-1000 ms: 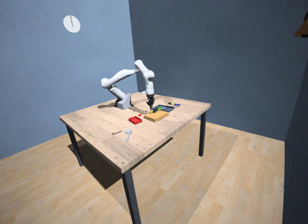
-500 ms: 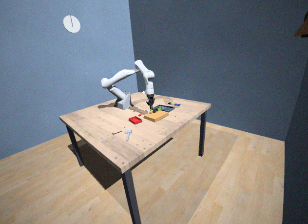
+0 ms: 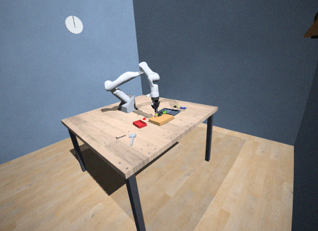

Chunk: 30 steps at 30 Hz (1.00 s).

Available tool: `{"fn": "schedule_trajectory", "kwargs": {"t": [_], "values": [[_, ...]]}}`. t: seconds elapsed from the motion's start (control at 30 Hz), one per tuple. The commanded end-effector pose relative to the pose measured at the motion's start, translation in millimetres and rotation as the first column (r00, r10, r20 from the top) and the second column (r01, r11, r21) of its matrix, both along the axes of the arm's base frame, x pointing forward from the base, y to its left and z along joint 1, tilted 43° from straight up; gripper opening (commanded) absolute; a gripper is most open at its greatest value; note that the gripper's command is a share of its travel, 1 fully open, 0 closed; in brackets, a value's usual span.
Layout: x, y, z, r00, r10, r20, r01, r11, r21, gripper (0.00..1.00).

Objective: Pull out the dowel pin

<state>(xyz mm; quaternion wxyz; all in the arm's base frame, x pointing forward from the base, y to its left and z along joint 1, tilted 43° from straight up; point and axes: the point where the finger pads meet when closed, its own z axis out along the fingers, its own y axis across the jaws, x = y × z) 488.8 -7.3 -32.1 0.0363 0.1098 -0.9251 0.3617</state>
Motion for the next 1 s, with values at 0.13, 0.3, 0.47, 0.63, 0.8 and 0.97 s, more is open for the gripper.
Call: {"fn": "schedule_trajectory", "kwargs": {"t": [0.13,0.3,0.47,0.63,0.8,0.97], "values": [[0.5,0.9,0.6,1.000,0.000,0.003,0.000,1.000,0.001,0.10],[0.5,0.9,0.6,1.000,-0.002,0.004,0.002,1.000,0.001,0.10],[0.5,0.9,0.6,1.000,-0.003,0.005,0.003,1.000,0.001,0.10],[0.5,0.9,0.6,1.000,-0.004,0.006,0.004,1.000,0.001,0.10],[0.5,0.9,0.6,1.000,-0.005,0.007,0.005,1.000,0.001,0.10],[0.5,0.9,0.6,1.000,-0.006,0.008,0.006,1.000,0.001,0.10]]}}
